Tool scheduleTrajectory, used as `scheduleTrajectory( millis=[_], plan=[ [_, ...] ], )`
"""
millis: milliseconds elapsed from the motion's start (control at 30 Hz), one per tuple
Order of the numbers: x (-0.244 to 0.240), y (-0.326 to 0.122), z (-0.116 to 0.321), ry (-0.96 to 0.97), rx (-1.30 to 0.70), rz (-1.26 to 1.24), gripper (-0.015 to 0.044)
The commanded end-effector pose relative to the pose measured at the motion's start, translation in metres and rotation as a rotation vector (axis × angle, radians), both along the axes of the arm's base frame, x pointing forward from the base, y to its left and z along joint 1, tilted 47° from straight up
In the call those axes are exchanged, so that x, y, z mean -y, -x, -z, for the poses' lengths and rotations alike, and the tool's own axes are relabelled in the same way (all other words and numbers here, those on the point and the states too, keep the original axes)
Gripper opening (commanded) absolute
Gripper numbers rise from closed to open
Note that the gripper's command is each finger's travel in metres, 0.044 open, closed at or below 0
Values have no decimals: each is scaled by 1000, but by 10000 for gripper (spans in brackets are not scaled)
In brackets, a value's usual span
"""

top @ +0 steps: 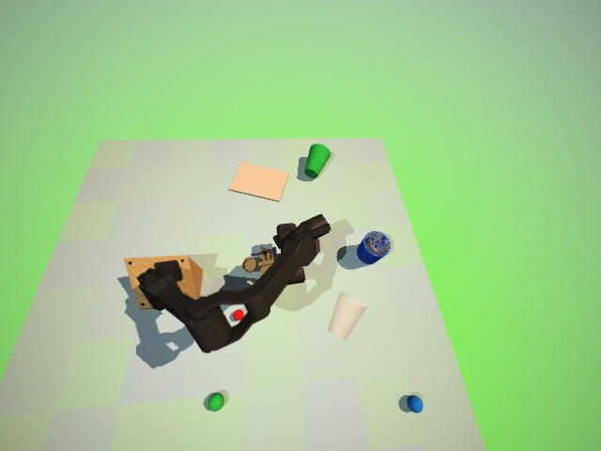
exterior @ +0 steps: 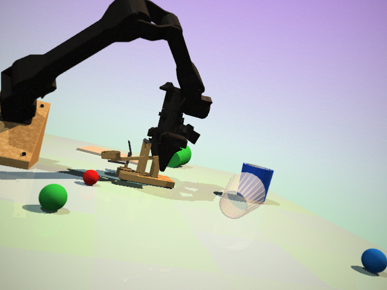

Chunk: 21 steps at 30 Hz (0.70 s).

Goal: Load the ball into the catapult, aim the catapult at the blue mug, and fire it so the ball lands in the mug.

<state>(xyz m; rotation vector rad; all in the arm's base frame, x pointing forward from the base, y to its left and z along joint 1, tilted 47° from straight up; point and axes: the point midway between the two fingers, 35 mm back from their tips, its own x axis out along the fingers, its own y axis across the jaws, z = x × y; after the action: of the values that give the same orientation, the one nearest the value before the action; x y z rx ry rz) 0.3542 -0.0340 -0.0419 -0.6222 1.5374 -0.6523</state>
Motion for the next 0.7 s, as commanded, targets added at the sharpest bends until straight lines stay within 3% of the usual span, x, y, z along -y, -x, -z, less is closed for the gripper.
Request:
scheduleTrajectory(
  millis=[0, 167, 567, 667],
  plan=[
    [-28, -6, -23, -8, 9, -2, 440],
    [-70, -6, -65, -7, 8, -2, 440],
    [-64, -4, -59, -3, 5, -7, 440],
    [-40, -2, -36, -3, 5, -7, 440]
  ],
)
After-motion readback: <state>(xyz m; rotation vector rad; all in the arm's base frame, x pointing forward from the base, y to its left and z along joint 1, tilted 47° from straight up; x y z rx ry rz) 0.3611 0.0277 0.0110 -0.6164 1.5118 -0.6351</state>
